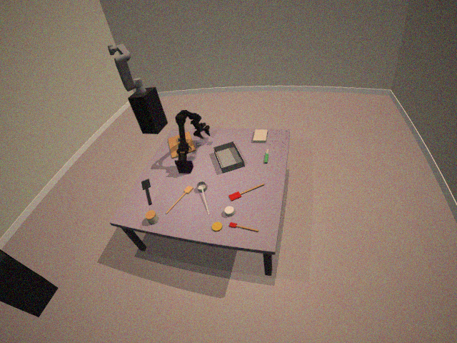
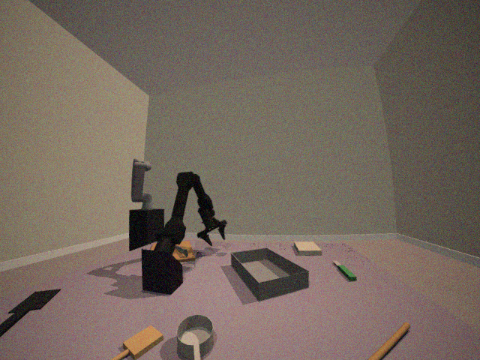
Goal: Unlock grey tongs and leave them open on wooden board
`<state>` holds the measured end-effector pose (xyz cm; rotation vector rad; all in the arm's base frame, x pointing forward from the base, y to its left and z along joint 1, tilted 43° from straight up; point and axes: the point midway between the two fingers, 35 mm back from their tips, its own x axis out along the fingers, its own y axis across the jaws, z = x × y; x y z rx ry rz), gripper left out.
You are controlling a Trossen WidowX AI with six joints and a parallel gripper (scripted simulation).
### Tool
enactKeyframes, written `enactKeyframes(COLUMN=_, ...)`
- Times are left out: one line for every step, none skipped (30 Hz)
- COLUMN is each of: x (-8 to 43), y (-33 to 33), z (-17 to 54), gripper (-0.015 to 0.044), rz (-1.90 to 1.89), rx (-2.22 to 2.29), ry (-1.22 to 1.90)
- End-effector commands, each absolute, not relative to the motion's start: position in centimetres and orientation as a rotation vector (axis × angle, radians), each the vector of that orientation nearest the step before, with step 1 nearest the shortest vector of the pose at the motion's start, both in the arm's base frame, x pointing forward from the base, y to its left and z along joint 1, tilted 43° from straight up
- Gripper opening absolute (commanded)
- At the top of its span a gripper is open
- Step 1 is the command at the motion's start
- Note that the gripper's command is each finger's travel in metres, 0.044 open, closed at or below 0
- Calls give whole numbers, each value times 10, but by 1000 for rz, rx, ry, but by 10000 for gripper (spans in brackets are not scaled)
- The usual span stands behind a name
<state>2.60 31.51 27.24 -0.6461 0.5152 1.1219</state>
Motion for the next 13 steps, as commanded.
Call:
enactKeyframes(x=90, y=293, z=270, gripper=440, rz=899, rx=-567, ry=589)
enactKeyframes(x=105, y=285, z=270, gripper=440, rz=847, rx=-558, ry=602)
enactKeyframes(x=119, y=278, z=269, gripper=440, rz=793, rx=-541, ry=619)
enactKeyframes(x=130, y=269, z=269, gripper=440, rz=753, rx=-509, ry=632)
enactKeyframes(x=141, y=260, z=269, gripper=440, rz=707, rx=-482, ry=646)
enactKeyframes(x=154, y=251, z=268, gripper=440, rz=652, rx=-465, ry=662)
enactKeyframes(x=166, y=241, z=267, gripper=440, rz=598, rx=-447, ry=677)
enactKeyframes(x=178, y=231, z=266, gripper=440, rz=543, rx=-428, ry=692)
enactKeyframes(x=188, y=219, z=264, gripper=440, rz=490, rx=-420, ry=704)
enactKeyframes(x=198, y=207, z=263, gripper=440, rz=436, rx=-401, ry=718)
enactKeyframes(x=208, y=195, z=261, gripper=440, rz=381, rx=-383, ry=732)
enactKeyframes(x=217, y=183, z=260, gripper=440, rz=327, rx=-363, ry=746)
enactKeyframes(x=225, y=170, z=259, gripper=440, rz=273, rx=-343, ry=759)
